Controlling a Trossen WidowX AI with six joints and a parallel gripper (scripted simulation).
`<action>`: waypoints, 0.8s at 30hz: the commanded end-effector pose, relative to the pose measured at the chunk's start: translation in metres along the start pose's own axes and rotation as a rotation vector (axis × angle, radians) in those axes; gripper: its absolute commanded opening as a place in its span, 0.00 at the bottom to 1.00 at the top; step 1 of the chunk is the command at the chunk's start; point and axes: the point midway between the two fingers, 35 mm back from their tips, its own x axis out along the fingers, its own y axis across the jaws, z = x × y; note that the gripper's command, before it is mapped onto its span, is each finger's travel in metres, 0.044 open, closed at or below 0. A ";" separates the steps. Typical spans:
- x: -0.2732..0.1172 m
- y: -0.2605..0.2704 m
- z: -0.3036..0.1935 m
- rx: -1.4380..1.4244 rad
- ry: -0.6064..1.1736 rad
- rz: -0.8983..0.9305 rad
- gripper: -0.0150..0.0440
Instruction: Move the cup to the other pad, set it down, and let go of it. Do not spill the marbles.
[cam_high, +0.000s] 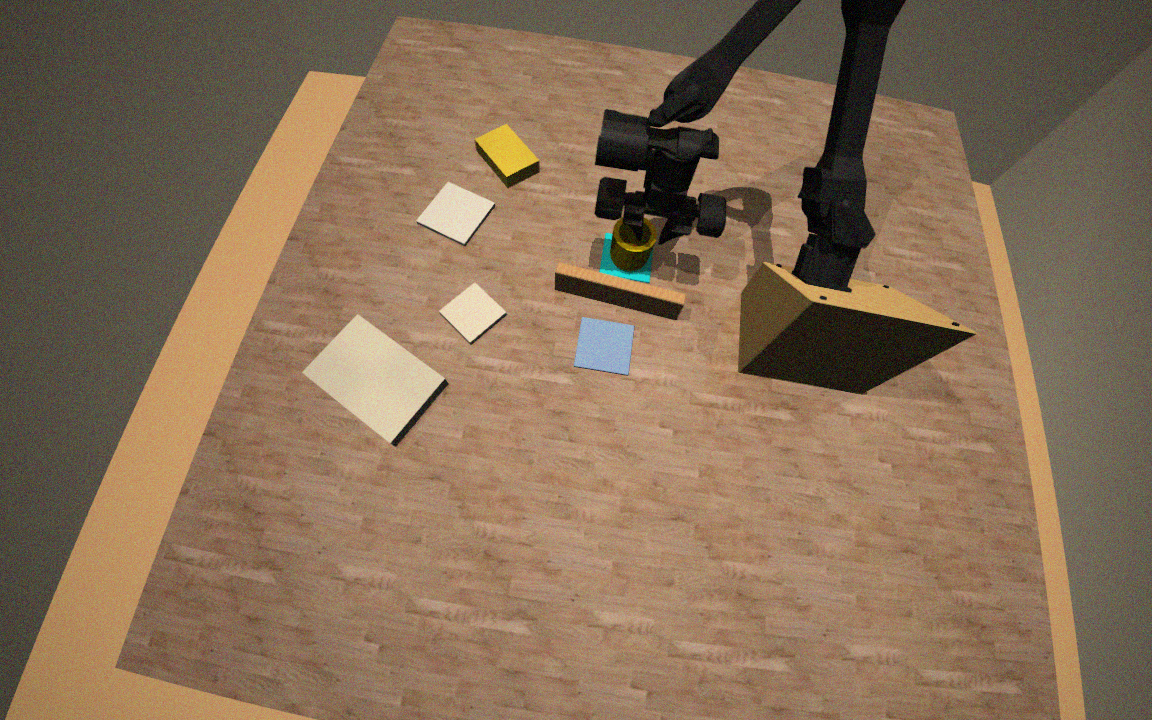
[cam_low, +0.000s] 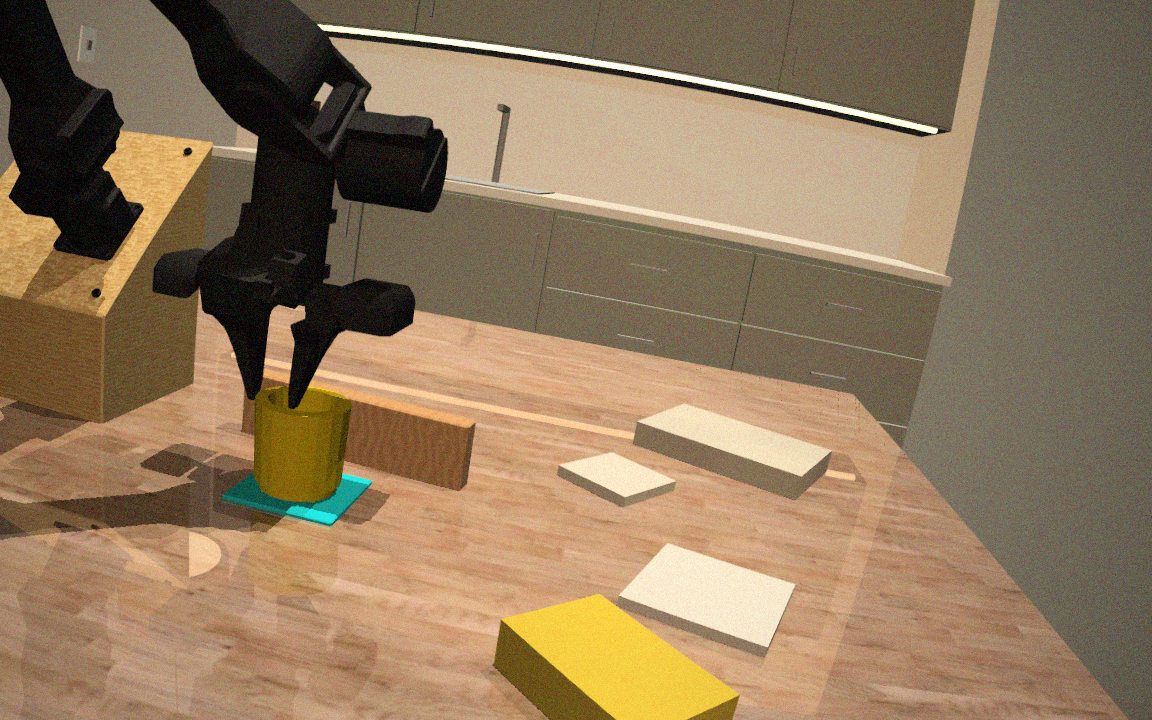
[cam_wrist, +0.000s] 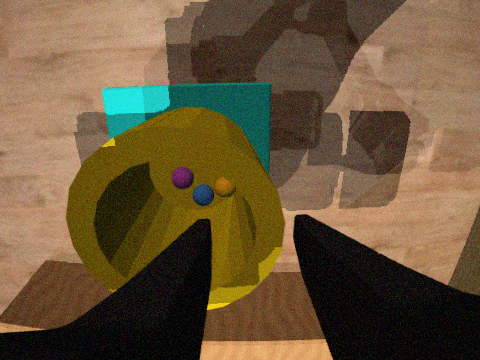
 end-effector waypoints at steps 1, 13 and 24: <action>-0.005 0.001 0.000 0.004 -0.001 0.001 0.50; -0.019 0.001 -0.001 0.003 -0.003 0.000 0.50; -0.024 -0.001 -0.002 -0.002 -0.003 -0.002 0.64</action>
